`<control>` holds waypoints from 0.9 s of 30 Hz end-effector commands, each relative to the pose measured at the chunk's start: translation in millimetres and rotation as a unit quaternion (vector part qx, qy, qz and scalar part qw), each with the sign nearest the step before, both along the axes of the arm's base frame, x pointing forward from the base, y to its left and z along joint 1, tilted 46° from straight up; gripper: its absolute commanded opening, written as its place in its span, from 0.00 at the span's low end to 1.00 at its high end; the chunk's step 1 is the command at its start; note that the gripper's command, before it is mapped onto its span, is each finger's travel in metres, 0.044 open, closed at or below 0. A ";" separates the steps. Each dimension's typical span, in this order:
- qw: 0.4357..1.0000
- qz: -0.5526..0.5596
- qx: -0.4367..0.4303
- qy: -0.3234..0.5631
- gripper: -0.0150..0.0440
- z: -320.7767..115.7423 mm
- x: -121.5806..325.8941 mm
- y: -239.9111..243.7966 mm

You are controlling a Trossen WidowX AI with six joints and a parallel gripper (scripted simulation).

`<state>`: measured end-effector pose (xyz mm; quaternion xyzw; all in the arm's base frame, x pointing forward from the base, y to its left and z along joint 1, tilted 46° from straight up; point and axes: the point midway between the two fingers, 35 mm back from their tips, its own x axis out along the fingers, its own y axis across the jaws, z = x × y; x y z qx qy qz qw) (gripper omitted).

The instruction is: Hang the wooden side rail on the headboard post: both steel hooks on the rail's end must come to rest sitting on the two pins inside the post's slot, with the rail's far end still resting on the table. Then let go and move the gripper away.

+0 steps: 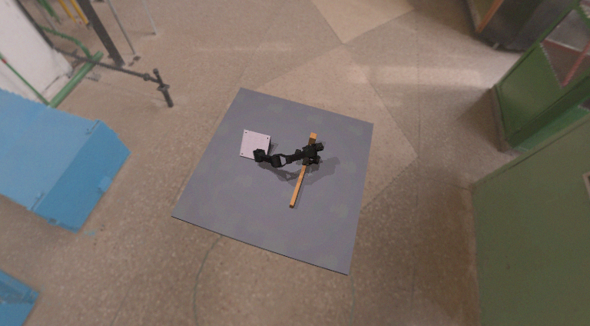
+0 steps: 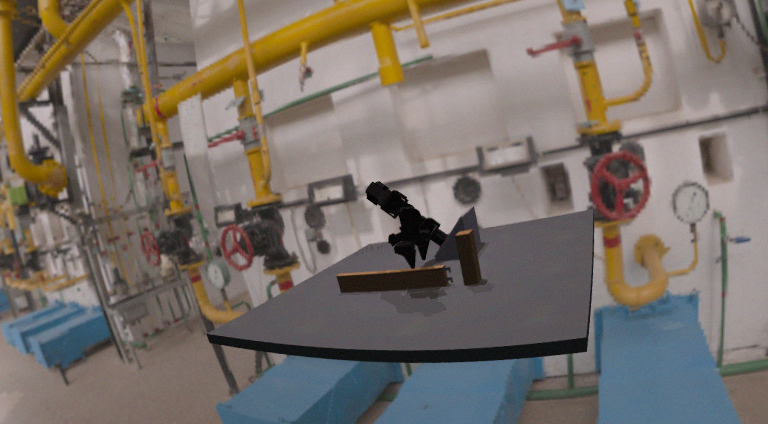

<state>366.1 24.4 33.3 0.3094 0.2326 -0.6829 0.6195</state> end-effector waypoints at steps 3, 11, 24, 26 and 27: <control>1.000 0.004 -0.002 0.001 1.00 -6.1 0.2 -6.2; 1.000 0.004 -0.002 0.001 1.00 -15.4 0.5 -15.2; 1.000 0.004 -0.003 0.001 1.00 -30.1 0.0 -30.1; 1.000 0.004 -0.003 0.001 1.00 -32.3 -0.3 -32.4; 1.000 0.004 -0.003 0.001 1.00 -33.4 -0.4 -33.5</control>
